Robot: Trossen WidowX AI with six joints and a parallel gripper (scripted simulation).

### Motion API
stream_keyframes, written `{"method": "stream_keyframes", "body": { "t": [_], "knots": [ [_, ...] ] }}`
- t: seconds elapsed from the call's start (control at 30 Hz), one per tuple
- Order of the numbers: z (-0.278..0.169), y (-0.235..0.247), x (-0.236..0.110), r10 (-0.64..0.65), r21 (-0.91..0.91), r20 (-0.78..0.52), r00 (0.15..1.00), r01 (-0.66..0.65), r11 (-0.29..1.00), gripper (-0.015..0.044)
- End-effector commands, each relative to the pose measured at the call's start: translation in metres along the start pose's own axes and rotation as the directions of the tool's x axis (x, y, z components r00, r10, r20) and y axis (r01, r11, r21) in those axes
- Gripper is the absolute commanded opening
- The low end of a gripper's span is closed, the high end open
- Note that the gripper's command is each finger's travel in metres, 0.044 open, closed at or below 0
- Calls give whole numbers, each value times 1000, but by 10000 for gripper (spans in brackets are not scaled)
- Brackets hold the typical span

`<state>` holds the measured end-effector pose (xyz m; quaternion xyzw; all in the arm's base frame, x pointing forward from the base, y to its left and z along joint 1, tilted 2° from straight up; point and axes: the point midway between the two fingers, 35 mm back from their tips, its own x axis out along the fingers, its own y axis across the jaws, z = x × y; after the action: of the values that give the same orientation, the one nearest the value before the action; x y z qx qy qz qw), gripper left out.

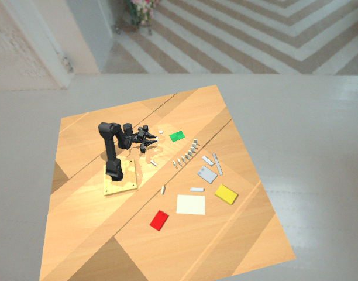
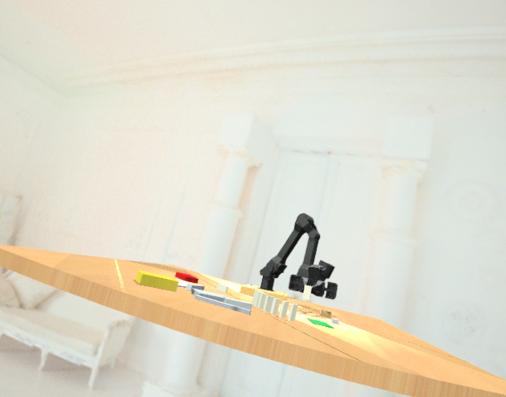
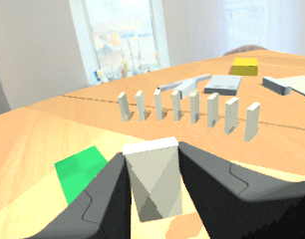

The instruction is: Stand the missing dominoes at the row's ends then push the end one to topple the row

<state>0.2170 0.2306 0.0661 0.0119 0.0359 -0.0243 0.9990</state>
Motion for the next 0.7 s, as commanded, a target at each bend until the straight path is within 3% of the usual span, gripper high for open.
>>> {"method": "stream_keyframes", "body": {
  "t": [0.0, 0.67],
  "knots": [
    [-10, -1, 1, 4, 7, -4, 1000, -4, 1000, 107],
    [-50, -11, 5, 1, 26, -9, 1000, -1, 1000, 107]
  ]
}}
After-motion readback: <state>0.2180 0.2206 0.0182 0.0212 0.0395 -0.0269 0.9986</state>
